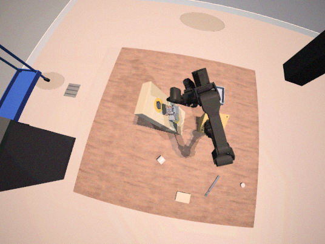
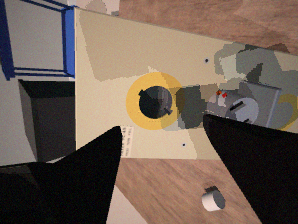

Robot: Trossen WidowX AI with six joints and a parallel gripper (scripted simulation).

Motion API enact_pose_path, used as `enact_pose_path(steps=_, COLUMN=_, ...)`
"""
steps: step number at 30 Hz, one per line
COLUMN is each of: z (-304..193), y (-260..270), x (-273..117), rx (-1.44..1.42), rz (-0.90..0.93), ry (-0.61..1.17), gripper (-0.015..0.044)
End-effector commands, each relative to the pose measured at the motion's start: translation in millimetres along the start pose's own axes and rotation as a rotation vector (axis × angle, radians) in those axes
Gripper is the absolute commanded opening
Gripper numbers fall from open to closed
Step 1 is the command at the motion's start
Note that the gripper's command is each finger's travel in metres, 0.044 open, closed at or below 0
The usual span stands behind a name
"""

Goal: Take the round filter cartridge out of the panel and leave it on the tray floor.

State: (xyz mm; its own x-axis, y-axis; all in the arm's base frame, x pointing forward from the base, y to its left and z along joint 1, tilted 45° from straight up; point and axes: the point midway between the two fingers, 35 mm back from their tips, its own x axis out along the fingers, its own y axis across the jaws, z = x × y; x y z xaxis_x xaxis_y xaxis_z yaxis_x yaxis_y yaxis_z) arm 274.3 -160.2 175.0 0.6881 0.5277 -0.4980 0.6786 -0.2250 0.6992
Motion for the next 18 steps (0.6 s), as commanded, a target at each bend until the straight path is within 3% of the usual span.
enact_pose_path(steps=1, z=-12.1, y=-45.0, x=22.2, rx=-0.707, rz=-0.134, ry=0.112, gripper=0.0305)
enact_pose_path(steps=11, z=-23.5, y=-75.0, x=32.9, rx=-1.251, rz=-0.171, ry=0.264, gripper=0.0305)
enact_pose_path(steps=18, z=-24.0, y=-76.3, x=33.3, rx=-1.279, rz=-0.171, ry=0.272, gripper=0.0305)
